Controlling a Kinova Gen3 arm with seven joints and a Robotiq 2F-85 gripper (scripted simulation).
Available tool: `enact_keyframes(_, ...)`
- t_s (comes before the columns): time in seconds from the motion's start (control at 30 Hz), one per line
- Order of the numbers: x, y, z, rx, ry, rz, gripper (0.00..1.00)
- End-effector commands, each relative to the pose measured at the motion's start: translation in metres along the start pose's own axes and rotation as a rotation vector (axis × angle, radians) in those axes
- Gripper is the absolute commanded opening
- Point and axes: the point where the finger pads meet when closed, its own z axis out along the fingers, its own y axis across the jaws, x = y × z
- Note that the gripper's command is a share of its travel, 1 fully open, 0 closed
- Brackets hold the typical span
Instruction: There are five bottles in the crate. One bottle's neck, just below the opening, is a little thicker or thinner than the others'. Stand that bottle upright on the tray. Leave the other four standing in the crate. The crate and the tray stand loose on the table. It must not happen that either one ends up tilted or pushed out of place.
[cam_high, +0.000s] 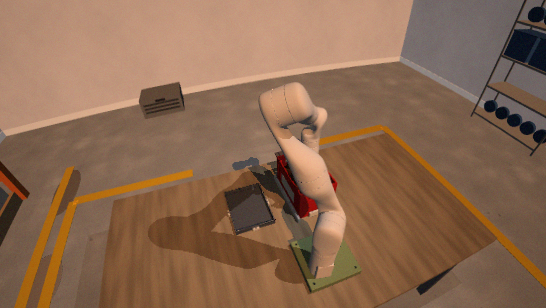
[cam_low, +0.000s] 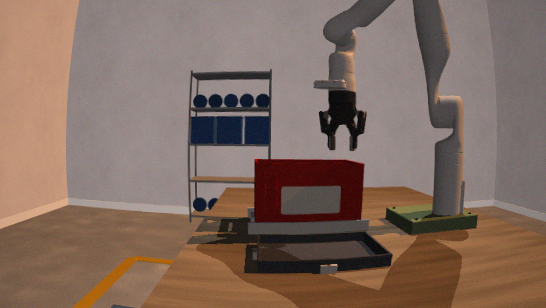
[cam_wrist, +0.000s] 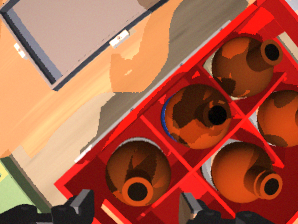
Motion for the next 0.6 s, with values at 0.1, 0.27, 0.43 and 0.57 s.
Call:
enact_keyframes(0.1,-0.003,0.000,0.008,0.002,-0.005,0.009,0.64)
enact_keyframes(0.27,-0.003,0.000,0.011,0.002,-0.005,0.009,0.64)
enact_keyframes(0.43,-0.003,0.000,0.016,0.002,-0.005,0.009,0.64)
enact_keyframes(0.57,-0.003,0.000,0.018,0.002,-0.005,0.009,0.64)
